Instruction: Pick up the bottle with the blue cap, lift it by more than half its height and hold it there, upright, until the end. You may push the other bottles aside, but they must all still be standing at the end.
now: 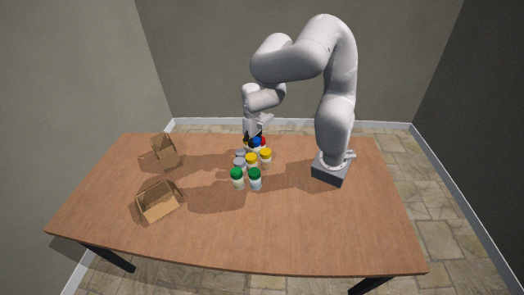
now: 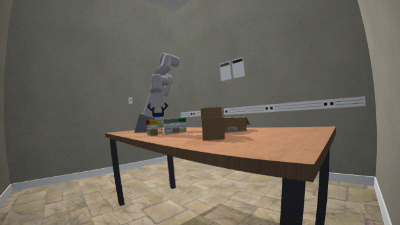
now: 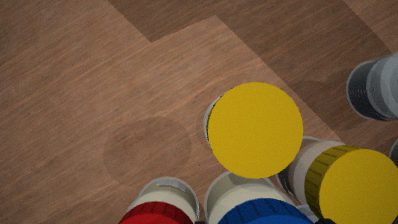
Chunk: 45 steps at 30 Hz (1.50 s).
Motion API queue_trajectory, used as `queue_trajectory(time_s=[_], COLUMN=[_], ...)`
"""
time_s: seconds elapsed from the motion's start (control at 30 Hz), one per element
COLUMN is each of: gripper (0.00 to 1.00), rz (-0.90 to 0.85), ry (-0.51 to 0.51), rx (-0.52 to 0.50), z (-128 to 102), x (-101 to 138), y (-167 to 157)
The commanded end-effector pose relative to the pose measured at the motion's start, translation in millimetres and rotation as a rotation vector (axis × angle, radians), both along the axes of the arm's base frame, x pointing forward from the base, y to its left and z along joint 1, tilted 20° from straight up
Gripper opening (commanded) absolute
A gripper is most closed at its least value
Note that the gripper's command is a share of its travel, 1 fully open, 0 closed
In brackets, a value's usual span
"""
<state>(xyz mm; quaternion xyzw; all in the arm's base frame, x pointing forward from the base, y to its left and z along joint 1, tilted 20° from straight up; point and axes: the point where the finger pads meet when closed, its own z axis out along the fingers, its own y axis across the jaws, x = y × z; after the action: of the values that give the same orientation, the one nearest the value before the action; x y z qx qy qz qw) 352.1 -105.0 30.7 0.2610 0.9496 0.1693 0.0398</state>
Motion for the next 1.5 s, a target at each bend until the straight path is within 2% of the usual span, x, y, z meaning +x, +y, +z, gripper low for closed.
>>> queue_trajectory(time_s=[0.0,0.13,1.47], gripper=[0.00,0.00,0.00], rz=[-0.001,0.000,0.000], ry=[-0.003,-0.002,-0.003], rx=[-0.002,-0.001,-0.002], z=[7.8,14.3,12.4], x=[0.1,-1.4,-0.7], y=[-2.8,-4.5,-4.2])
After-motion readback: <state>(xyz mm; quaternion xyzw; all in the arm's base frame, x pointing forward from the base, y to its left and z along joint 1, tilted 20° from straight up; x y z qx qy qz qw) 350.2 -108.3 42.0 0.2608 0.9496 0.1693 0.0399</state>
